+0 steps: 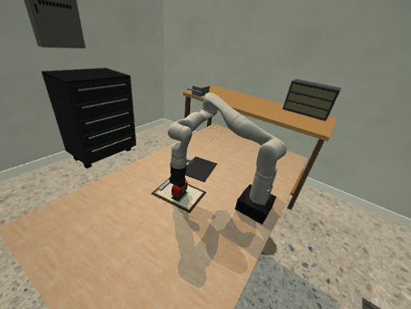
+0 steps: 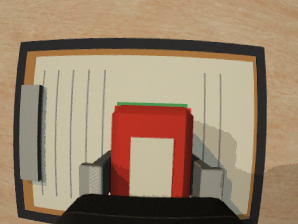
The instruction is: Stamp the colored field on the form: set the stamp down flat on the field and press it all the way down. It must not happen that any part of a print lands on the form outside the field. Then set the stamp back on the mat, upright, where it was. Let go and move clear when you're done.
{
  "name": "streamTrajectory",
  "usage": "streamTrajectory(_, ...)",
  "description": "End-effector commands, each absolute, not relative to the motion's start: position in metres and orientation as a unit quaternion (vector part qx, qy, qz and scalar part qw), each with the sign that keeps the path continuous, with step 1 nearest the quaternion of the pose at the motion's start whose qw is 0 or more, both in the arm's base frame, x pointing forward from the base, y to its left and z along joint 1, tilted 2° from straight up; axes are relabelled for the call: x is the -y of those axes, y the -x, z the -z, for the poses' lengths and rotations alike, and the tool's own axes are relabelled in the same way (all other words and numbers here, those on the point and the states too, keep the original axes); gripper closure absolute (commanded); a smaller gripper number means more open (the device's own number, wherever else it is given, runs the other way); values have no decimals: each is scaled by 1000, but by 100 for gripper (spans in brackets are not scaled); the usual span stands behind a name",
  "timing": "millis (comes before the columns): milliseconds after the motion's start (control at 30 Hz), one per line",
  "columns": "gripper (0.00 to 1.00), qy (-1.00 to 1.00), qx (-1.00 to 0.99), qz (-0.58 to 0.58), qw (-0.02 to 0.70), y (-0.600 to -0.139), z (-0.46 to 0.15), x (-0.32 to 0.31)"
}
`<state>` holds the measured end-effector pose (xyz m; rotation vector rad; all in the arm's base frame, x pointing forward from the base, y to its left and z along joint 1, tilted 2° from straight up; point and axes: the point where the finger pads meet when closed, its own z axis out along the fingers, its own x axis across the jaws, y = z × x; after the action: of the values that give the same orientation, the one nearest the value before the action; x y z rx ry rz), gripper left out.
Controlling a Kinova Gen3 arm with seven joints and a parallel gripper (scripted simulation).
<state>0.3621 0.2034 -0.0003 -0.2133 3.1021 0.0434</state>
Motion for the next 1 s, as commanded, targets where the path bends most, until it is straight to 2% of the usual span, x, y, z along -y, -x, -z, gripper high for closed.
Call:
streamTrajectory(0,42,68,-997,-14,16,-363,-10,-203)
streamTrajectory(733,42,69,-997,-14,16,-362,-14,-203)
streamTrajectory(967,42,68,-997,-14,16,-362,-52,-198)
